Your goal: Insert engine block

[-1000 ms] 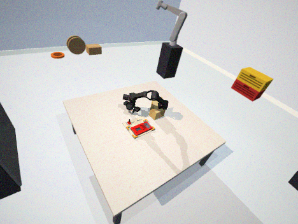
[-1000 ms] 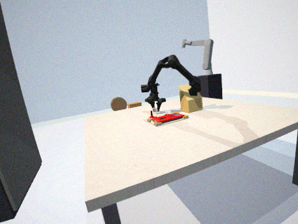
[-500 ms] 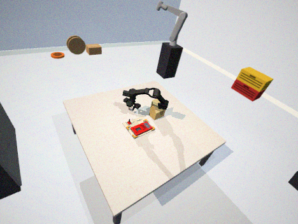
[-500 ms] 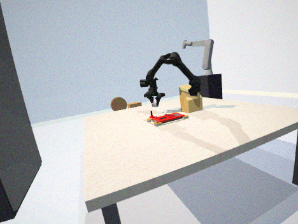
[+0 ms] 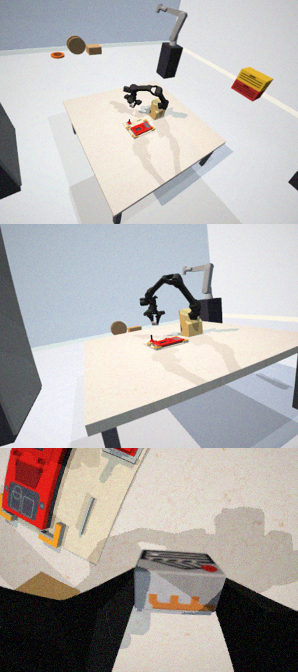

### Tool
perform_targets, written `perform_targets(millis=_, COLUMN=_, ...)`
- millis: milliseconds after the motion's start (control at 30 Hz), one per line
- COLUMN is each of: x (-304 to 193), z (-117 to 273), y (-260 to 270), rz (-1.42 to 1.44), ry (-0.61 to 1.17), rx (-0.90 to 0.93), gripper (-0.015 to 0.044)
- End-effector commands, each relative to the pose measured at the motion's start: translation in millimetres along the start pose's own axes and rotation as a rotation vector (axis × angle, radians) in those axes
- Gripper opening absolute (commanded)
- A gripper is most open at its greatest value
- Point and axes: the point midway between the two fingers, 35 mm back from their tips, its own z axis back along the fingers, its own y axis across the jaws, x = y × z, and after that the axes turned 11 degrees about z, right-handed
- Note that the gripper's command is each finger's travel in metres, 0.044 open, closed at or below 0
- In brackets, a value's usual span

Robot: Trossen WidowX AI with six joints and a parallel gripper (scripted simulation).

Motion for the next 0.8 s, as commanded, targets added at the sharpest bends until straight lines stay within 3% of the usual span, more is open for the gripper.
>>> perform_targets(millis=0, x=0, z=15, y=1, rz=0.013, ry=0.002, rx=-0.002, gripper=0.0000)
perform_targets(millis=433, x=-1, z=1, y=2, rz=0.015, ry=-0.003, rx=-0.001, gripper=0.0000)
perform_targets(millis=767, x=-5, z=3, y=2, rz=0.014, ry=-0.137, rx=-0.023, gripper=0.0000)
